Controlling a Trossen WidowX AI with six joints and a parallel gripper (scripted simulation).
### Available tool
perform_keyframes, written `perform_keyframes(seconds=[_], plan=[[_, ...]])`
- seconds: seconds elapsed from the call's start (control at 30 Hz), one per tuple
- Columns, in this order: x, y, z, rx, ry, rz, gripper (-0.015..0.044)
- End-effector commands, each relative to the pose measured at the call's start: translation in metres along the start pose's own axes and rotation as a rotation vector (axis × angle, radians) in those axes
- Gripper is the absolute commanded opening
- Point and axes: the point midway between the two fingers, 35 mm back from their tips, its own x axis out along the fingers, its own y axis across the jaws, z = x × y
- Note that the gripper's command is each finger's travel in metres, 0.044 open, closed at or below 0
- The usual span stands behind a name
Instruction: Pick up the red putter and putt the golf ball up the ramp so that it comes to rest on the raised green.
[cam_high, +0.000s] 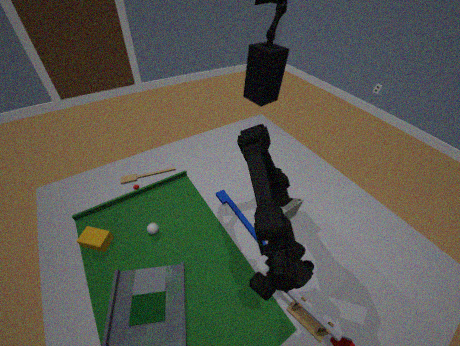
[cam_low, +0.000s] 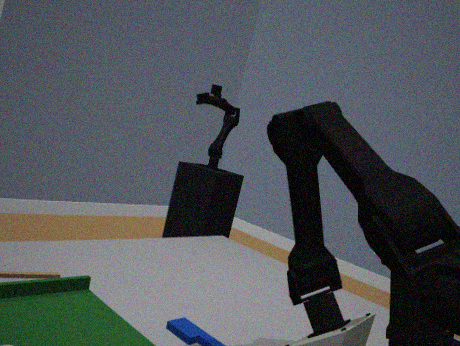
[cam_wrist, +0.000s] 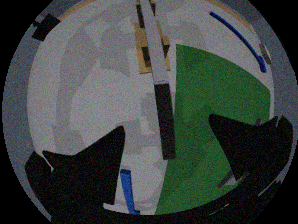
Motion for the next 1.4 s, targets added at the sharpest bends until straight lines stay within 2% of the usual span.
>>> perform_keyframes(seconds=[0.0,0.77,1.3,1.37], plan=[[0.016,0.002,-0.007,-0.003,0.011,0.007,0.044],[0.039,0.002,-0.013,-0.002,0.011,0.007,0.044],[0.035,0.001,-0.012,0.002,0.007,0.007,0.002],[0.035,0.001,-0.012,0.002,0.007,0.007,0.0007]])
